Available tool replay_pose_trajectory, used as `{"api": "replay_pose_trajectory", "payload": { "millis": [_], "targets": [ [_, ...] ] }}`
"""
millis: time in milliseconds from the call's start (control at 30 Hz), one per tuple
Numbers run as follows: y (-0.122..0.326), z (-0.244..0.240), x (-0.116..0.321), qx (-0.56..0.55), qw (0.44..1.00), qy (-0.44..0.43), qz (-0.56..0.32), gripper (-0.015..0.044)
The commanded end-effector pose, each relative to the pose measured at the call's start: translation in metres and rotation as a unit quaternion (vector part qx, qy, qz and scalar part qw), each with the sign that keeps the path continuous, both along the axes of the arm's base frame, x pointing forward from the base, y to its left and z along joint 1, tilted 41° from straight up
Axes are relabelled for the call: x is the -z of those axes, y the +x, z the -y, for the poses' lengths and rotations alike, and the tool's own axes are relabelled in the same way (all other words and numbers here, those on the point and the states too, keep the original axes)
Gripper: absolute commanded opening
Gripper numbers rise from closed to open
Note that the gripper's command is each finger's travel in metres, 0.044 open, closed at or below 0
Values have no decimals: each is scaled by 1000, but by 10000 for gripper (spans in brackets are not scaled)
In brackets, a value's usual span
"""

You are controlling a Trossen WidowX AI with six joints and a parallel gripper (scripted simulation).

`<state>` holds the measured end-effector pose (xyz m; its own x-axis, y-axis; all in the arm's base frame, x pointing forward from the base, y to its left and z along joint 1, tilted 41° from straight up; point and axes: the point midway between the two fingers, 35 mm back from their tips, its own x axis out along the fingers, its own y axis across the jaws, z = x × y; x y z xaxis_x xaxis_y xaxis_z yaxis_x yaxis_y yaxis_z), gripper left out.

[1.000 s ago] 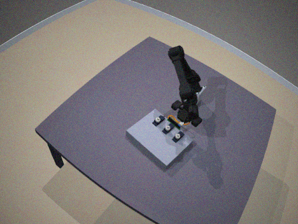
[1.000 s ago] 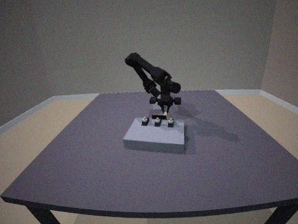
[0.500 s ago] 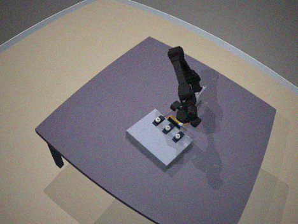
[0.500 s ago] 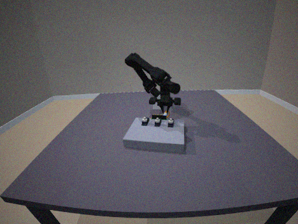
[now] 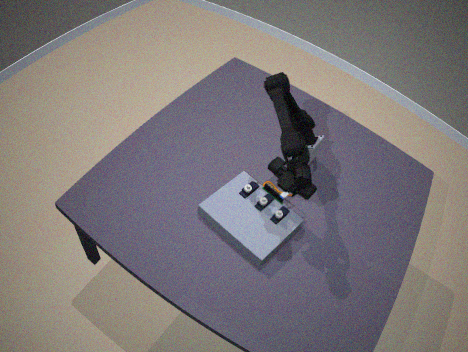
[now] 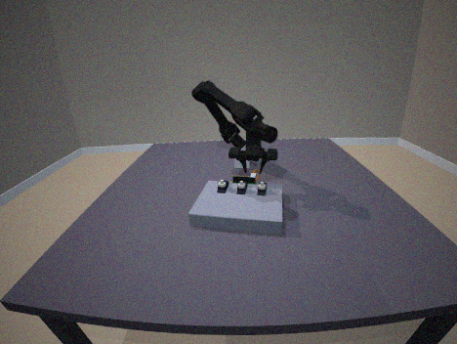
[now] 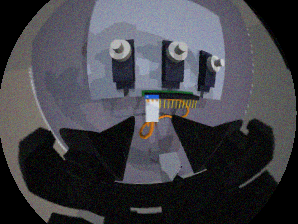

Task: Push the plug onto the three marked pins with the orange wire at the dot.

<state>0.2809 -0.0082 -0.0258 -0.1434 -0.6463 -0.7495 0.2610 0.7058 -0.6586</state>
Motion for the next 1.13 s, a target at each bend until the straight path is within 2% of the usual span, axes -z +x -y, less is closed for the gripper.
{"api": "replay_pose_trajectory", "payload": {
  "millis": [0,100,1100],
  "targets": [
    [8,-26,-27,-3,1000,5,9,367],
    [9,-34,-37,-3,1000,4,9,440],
    [9,-34,-37,-3,1000,4,9,440]
  ]
}}
